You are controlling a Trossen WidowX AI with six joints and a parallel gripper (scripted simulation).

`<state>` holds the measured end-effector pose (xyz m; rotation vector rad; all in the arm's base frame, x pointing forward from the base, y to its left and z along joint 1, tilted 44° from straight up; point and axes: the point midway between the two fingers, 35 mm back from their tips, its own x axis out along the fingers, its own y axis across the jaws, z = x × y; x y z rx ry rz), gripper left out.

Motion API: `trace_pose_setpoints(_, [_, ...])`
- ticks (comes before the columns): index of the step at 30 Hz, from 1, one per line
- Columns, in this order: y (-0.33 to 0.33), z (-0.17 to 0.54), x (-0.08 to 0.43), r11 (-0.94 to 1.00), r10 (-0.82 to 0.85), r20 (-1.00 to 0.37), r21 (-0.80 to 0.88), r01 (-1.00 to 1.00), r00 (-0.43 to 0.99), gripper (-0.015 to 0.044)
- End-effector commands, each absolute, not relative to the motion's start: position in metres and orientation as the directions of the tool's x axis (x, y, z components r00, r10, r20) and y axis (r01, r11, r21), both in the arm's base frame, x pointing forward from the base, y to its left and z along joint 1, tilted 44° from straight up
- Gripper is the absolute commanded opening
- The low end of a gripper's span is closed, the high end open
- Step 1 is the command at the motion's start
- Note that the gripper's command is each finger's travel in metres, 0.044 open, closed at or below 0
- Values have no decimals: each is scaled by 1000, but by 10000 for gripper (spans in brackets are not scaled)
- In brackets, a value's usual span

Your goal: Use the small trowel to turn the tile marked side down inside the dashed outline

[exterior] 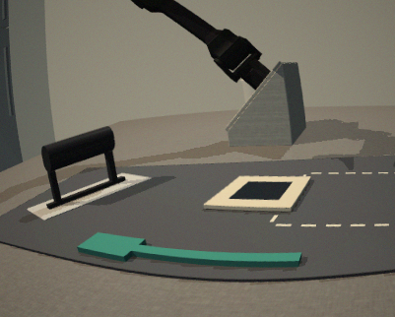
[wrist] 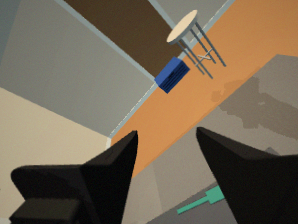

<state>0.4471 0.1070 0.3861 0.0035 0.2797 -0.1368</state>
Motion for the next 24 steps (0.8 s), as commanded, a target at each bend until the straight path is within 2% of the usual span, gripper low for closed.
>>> trace_pose_setpoints(1, [87,359,456,977,-213,-362,-64,204,908,270])
trace_pose_setpoints(13, [21,271,462,899,-436,-596,-265,348,675,270])
trace_pose_setpoints(24, [-41,206,442,796,-596,-711,-463,390,373,270])
